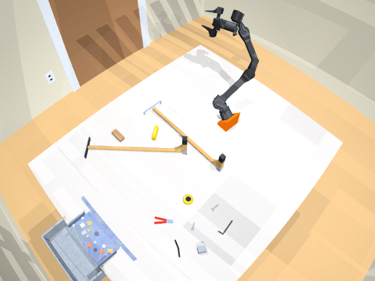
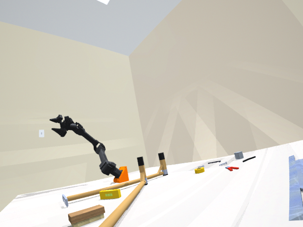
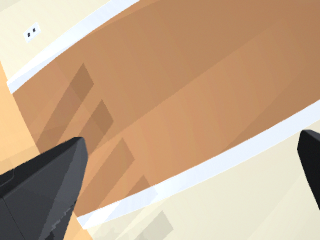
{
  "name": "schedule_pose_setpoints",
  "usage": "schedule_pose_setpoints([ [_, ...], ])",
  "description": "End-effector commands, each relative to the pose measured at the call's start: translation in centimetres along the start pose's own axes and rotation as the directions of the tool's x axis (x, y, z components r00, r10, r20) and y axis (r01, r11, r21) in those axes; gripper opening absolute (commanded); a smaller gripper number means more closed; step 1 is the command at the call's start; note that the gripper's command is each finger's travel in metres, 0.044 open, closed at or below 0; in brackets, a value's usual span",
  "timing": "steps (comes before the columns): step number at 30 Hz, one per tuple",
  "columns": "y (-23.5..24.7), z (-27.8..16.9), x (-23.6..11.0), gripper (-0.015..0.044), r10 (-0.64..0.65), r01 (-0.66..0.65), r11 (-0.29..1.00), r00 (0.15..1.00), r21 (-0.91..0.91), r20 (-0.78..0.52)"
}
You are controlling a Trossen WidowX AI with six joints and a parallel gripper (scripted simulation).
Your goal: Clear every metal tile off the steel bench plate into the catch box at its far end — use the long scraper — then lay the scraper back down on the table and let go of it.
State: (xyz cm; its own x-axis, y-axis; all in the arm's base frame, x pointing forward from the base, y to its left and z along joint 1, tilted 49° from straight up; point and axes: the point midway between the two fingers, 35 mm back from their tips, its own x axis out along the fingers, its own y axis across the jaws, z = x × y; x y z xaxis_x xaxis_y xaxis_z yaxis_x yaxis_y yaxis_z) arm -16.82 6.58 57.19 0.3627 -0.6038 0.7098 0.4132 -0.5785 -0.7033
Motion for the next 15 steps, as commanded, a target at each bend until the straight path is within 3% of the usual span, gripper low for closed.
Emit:
schedule_pose_setpoints([
  [1, 0.5, 1.6, -0.7, 0.0440, 0.022, -0.022, 1.000, 1.000, 0.007, 0.017],
  [15, 2.5, 6.7, -2.5, 0.0440, 0.105, -0.107, 0.994, 0.993, 0.037, 0.049],
])
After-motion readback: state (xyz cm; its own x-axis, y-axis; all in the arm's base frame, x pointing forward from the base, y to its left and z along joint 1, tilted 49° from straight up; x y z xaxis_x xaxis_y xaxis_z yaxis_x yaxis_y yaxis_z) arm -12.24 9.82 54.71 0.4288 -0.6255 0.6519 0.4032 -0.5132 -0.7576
